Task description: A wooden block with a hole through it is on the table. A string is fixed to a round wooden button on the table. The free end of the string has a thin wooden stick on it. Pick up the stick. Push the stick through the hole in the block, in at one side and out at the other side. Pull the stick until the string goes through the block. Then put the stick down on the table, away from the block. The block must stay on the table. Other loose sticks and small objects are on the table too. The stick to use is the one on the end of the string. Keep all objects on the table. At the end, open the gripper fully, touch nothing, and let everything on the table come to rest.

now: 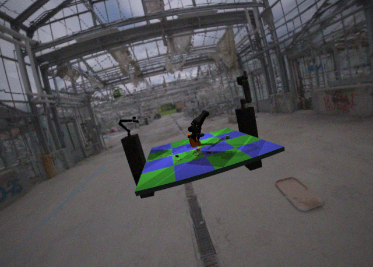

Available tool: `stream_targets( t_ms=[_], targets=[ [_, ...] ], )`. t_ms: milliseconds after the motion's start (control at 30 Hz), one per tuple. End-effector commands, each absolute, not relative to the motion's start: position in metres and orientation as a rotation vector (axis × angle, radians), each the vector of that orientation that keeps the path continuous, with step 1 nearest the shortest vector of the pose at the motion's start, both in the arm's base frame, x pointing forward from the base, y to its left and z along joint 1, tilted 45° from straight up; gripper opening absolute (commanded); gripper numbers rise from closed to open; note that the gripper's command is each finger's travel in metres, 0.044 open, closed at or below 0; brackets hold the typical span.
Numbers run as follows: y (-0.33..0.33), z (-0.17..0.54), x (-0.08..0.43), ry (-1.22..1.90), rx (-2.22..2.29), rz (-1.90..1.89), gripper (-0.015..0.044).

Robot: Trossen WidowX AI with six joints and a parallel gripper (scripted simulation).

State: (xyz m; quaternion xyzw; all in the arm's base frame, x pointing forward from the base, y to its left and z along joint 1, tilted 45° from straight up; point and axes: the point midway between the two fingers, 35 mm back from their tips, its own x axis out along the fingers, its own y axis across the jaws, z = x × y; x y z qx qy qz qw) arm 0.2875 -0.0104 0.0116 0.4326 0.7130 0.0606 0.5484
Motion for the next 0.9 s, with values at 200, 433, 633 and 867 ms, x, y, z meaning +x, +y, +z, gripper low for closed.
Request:
stream_targets(
  t_ms=[200,433,633,867],
  targets=[
    [0.0051,0.0249,0.2792,1.793,1.572,-0.512,0.0121],
    [0.0051,0.0249,0.2792,1.793,1.572,-0.512,0.0121],
    [0.0061,0.0237,0.2794,1.793,1.572,-0.512,0.0121],
    [0.0131,0.0157,0.2803,1.792,1.571,-0.513,0.0121]
  ],
)
